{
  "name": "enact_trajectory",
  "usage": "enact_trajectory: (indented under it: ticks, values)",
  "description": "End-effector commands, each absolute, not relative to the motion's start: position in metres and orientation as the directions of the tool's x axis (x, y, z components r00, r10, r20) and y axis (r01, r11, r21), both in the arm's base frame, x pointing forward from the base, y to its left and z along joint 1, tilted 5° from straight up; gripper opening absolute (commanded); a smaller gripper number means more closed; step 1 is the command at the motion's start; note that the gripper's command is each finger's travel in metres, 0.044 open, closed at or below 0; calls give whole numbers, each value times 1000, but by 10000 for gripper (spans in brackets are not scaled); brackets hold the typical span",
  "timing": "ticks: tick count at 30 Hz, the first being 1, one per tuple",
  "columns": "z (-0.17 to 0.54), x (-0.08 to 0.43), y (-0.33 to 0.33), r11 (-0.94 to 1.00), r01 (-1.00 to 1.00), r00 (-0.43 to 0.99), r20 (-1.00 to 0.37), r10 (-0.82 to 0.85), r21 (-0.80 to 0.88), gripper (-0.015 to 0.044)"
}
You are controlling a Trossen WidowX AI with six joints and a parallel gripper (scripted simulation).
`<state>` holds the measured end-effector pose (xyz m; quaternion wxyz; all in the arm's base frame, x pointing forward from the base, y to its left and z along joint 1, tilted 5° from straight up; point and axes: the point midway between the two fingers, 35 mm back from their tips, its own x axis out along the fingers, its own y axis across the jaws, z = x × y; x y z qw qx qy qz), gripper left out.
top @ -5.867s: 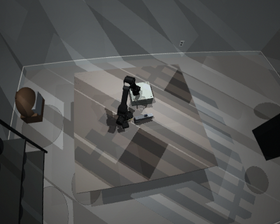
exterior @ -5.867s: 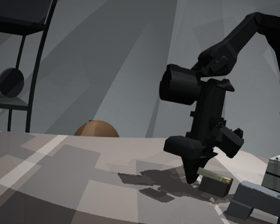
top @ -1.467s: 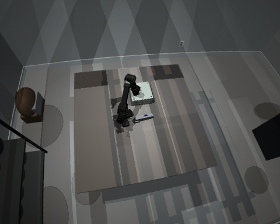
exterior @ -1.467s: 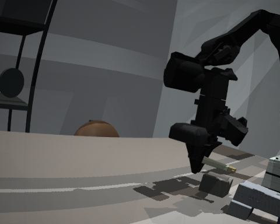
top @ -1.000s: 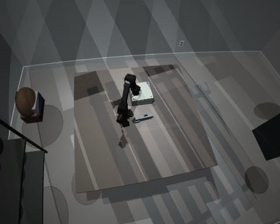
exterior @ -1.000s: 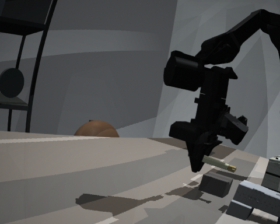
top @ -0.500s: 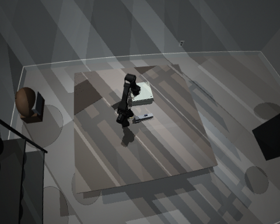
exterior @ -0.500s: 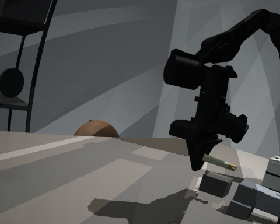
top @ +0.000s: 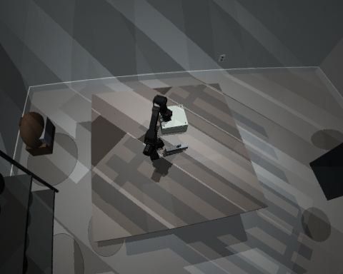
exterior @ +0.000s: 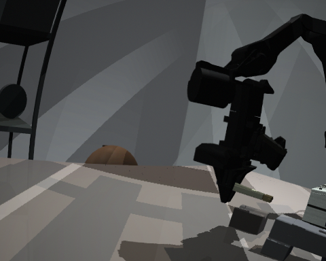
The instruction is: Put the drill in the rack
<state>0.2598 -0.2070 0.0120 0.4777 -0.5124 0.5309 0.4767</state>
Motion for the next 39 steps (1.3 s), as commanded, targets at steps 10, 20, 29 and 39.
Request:
enact_trajectory:
  ticks: [10,20,29,39]
  values:
    - [12,249,-209,24,-1000,-14,-996,-92,12,0]
    - [5,229,-213,24,-1000,-16,-996,-92,13,0]
    - [3,210,-216,24,-1000,-17,-996,-92,15,0]
    - [5,191,-220,24,-1000,-19,-996,-93,16,0]
